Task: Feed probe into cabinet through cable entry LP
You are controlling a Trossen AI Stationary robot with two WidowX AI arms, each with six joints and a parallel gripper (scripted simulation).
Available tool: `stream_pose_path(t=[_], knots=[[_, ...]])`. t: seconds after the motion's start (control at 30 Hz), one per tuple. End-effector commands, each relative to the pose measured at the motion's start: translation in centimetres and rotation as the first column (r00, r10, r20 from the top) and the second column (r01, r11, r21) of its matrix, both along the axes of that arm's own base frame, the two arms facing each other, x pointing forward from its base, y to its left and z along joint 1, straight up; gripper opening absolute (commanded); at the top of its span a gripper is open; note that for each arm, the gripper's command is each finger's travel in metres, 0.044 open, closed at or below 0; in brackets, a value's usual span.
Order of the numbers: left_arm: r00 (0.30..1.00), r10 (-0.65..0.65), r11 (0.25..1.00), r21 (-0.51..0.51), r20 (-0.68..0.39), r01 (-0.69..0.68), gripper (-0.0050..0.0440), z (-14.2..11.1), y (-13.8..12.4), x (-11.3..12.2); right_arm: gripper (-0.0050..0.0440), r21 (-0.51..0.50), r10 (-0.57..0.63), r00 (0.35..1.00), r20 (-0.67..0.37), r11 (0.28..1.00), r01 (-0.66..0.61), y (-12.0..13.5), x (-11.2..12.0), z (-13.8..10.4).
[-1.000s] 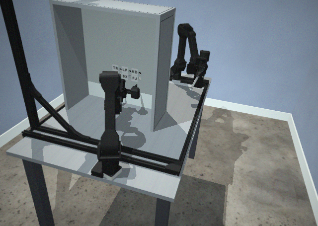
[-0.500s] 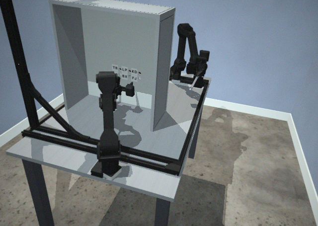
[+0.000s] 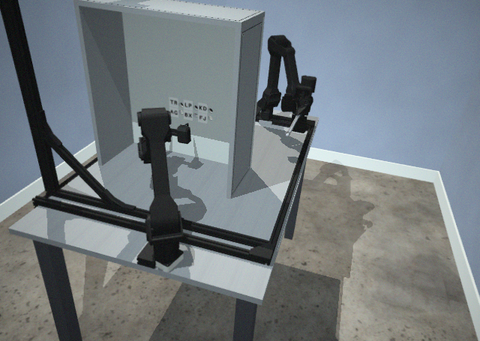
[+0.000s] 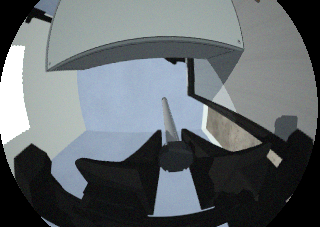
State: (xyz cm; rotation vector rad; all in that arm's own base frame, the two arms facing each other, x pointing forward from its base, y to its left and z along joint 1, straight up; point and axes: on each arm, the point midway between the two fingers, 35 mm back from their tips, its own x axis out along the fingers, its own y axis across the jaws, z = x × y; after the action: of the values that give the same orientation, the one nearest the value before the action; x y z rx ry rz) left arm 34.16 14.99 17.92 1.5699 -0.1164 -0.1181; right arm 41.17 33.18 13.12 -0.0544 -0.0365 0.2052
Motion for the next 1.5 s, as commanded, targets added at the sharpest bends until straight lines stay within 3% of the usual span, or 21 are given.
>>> stream_pose_path(t=[0.0, 0.2, 0.3, 0.43, 0.77, 0.83, 1.03, 1.2, 1.47], knots=[[1.0, 0.004, 1.0, -0.002, 0.001, -0.004, 0.0, 0.1, 0.1, 0.0, 0.044, 0.028, -0.009, 1.0, -0.009, 1.0, 0.009, -0.1, -0.3, 4.6], [1.0, 0.004, 1.0, -0.002, 0.001, -0.004, 0.0, 0.1, 0.1, 0.0, 0.044, 0.034, 0.0, 0.997, -0.079, 0.999, 0.003, -0.6, -1.6, 9.1], [1.0, 0.004, 1.0, -0.002, 0.001, -0.004, 0.0, 0.1, 0.1, 0.0, 0.044, 0.009, 0.0, 0.994, -0.113, 1.0, 0.001, -0.8, -1.9, 9.1], [1.0, 0.004, 1.0, -0.002, 0.001, -0.004, 0.0, 0.1, 0.1, 0.0, 0.044, 0.022, 0.013, 0.985, -0.171, 1.0, -0.01, -1.7, -3.6, 12.2], [1.0, 0.004, 1.0, -0.002, 0.001, -0.004, 0.0, 0.1, 0.1, 0.0, 0.044, 0.005, 0.018, 0.949, -0.315, 1.0, -0.018, -5.5, -8.3, 16.6], [1.0, 0.004, 1.0, -0.002, 0.001, -0.004, 0.0, 0.1, 0.1, 0.0, 0.044, 0.005, 0.018, 0.949, -0.315, 1.0, -0.018, -5.5, -8.3, 16.6], [1.0, 0.004, 1.0, -0.002, 0.001, -0.004, 0.0, 0.1, 0.1, 0.0, 0.044, -0.03, 0.002, 0.915, -0.404, 0.999, -0.015, -8.8, -11.5, 17.9], [1.0, 0.012, 1.0, 0.0, 0.003, -0.012, 0.0, 0.1, 0.3, 0.0, 0.044, -0.03, 0.002, 0.914, -0.405, 0.999, -0.015, -8.9, -11.6, 18.0], [0.993, 0.118, 0.992, 0.037, 0.027, -0.119, 0.0, 1.1, 3.8, -1.0, 0.044, -0.03, 0.002, 0.914, -0.405, 0.999, -0.015, -8.9, -11.6, 18.0]])
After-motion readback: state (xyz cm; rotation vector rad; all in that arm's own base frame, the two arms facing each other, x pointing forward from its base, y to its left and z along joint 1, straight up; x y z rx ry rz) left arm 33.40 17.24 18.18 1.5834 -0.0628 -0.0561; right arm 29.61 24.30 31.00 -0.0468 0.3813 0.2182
